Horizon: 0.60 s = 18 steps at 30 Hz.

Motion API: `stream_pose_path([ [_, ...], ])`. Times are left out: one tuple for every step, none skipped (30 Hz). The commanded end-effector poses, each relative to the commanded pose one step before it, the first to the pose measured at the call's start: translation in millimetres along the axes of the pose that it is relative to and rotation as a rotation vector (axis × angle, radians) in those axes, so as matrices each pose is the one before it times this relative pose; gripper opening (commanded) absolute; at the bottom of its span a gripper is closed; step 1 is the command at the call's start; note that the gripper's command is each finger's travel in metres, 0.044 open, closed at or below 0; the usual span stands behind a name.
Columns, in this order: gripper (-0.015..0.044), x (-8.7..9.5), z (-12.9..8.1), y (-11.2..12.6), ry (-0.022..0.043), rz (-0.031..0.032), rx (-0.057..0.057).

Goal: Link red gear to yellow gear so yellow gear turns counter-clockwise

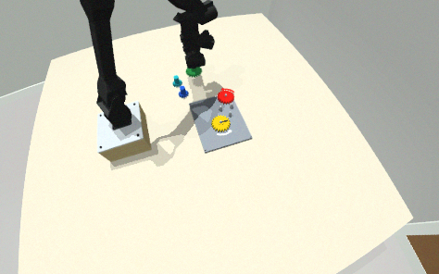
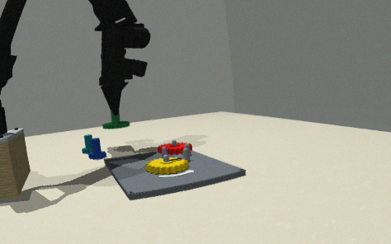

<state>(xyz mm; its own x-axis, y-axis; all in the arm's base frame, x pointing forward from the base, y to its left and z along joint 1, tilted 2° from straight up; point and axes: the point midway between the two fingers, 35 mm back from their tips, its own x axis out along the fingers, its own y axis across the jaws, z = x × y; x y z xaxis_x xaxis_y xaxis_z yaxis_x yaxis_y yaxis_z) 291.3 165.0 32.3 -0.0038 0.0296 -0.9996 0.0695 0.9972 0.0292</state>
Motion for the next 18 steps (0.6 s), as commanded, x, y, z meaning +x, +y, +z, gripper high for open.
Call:
stream_pose_path([
  [0.0,-16.37,0.69,0.32,-0.00617,0.00449,-0.0041],
  [0.0,-3.68,-0.11,-0.17,-0.00058,0.00004,-0.0004],
  [0.0,-3.67,-0.16,-0.2,-0.00051,0.00003,-0.0004],
  [0.0,-3.64,-0.21,-0.22,-0.00032,0.00001,-0.0002],
  [0.0,-3.54,-0.31,-0.22,0.00021,-0.00004,0.0002],
  [0.0,-3.55,-0.35,-0.25,0.00022,-0.00004,0.0002],
  [0.0,-3.55,-0.39,-0.27,0.00022,-0.00004,0.0002],
  [0.0,-3.55,-0.42,-0.29,0.00023,-0.00004,0.0002],
  [0.0,-3.56,-0.46,-0.32,0.00023,-0.00005,0.0002],
  [0.0,-3.56,-0.5,-0.34,0.00024,-0.00005,0.0002],
  [0.0,-3.56,-0.54,-0.36,0.00024,-0.00005,0.0002],
  [0.0,-3.56,-0.58,-0.39,0.00024,-0.00005,0.0002],
  [0.0,-3.56,-0.62,-0.41,0.00025,-0.00006,0.0002],
  [0.0,-3.56,-0.66,-0.43,0.00025,-0.00006,0.0002],
  [0.0,-3.56,-0.69,-0.46,0.00026,-0.00006,0.0002],
  [0.0,-3.56,-0.73,-0.48,0.00026,-0.00006,0.0002],
  [0.0,-3.56,-0.77,-0.5,0.00027,-0.00007,0.0002],
  [0.0,-3.55,-0.81,-0.53,0.00028,-0.00007,0.0002],
])
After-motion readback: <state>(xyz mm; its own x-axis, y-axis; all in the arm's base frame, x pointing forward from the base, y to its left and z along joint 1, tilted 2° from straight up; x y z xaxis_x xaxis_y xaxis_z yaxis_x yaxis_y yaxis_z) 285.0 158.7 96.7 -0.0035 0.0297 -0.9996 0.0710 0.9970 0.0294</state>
